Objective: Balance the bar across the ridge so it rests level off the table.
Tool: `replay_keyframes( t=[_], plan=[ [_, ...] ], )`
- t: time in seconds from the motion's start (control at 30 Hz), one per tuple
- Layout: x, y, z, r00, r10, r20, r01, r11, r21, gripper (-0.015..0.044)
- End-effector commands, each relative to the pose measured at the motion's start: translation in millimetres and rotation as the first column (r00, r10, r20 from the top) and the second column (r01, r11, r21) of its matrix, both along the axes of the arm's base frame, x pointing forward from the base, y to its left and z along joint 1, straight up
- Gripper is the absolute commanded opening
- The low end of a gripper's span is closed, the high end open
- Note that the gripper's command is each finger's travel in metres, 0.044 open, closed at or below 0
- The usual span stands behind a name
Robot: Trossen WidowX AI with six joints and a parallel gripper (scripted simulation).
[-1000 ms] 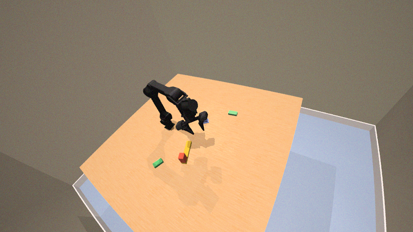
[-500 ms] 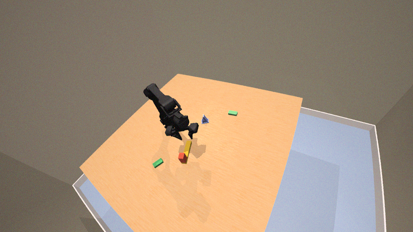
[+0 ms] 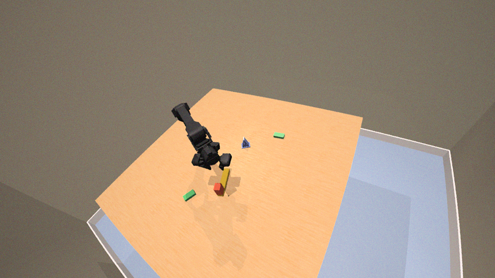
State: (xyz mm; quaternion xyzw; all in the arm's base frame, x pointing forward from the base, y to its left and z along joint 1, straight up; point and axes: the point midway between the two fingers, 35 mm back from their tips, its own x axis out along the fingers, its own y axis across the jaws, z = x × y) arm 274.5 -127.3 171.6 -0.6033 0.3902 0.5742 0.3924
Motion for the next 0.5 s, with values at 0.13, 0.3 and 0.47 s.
replay_keyframes(
  t=[0.13,0.3,0.47],
  plan=[
    [3.0,-1.9,-47.1,1.0,0.002,-0.014,-0.002,1.0,0.01,0.0315],
    [1.7,-1.3,-82.2,1.0,0.002,-0.015,-0.002,1.0,0.01,0.0315],
    [-0.6,-0.2,-99.2,1.0,0.002,-0.015,-0.002,1.0,0.01,0.0315]
  ],
)
